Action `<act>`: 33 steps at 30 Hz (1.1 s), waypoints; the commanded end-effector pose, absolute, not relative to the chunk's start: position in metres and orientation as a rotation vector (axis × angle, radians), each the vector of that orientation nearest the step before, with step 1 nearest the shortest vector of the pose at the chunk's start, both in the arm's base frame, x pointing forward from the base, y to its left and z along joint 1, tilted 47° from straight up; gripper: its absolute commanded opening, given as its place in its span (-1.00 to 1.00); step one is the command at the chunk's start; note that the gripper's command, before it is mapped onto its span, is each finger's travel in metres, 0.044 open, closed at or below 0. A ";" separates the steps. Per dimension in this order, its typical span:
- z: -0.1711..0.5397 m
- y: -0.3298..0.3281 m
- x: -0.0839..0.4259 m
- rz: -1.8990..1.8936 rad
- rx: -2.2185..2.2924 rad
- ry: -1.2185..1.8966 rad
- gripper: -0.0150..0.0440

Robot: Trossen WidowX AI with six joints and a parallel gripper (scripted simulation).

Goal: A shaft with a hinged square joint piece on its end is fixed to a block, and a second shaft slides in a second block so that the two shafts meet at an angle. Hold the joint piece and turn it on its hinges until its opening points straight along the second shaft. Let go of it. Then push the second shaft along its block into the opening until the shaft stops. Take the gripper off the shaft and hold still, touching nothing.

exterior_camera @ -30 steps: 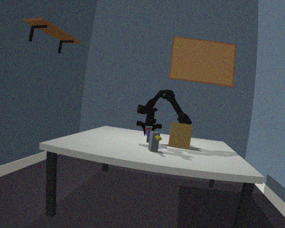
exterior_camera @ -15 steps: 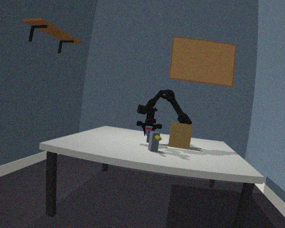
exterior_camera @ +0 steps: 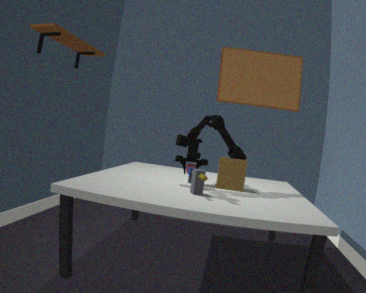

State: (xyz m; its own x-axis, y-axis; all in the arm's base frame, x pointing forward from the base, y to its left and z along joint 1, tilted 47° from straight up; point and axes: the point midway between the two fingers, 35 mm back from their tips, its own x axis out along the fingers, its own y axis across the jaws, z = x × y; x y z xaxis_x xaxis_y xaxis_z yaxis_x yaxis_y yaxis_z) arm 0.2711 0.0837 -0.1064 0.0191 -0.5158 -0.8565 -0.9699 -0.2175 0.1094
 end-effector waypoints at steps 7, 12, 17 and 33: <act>-0.106 0.084 0.271 1.121 -1.777 1.516 1.00; -0.106 0.084 0.271 1.121 -1.777 1.516 1.00; -0.106 0.084 0.271 1.108 -1.787 1.537 1.00; -0.087 0.108 0.268 0.745 -2.118 1.794 1.00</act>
State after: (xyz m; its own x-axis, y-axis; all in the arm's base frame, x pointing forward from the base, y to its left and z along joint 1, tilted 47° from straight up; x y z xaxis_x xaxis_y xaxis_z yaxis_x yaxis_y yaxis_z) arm 0.2669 0.1073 -0.0903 0.0877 -0.8189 -0.5672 -0.9715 -0.1963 0.1332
